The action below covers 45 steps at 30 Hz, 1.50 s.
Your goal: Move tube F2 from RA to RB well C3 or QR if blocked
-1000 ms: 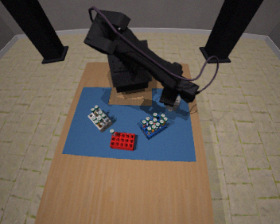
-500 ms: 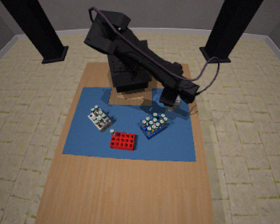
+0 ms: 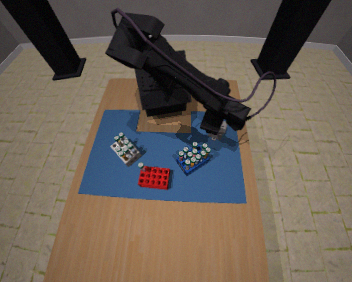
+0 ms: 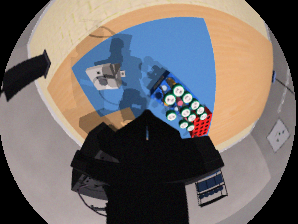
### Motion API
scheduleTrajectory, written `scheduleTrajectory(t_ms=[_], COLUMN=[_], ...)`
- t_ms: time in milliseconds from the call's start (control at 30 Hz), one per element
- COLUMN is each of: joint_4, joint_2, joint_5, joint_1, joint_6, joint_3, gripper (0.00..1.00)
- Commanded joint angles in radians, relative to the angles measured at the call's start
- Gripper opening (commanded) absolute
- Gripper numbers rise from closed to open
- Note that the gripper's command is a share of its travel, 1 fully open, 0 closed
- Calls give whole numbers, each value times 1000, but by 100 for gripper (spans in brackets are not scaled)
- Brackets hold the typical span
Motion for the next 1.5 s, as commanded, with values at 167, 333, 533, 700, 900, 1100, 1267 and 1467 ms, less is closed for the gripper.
scheduleTrajectory(t_ms=[167,333,533,700,900,1100,1267,1467], joint_4=[6,6,8,15,16,3,3,2], joint_2=[-26,-26,41,103,188,185,189,190], joint_5=[6,6,33,67,102,112,114,114], joint_1=[16,16,69,149,236,252,252,253], joint_6=[5,5,62,148,248,273,275,274], joint_3=[27,27,28,36,57,68,69,69], gripper=[0,0,0,0,0,0,0,0])
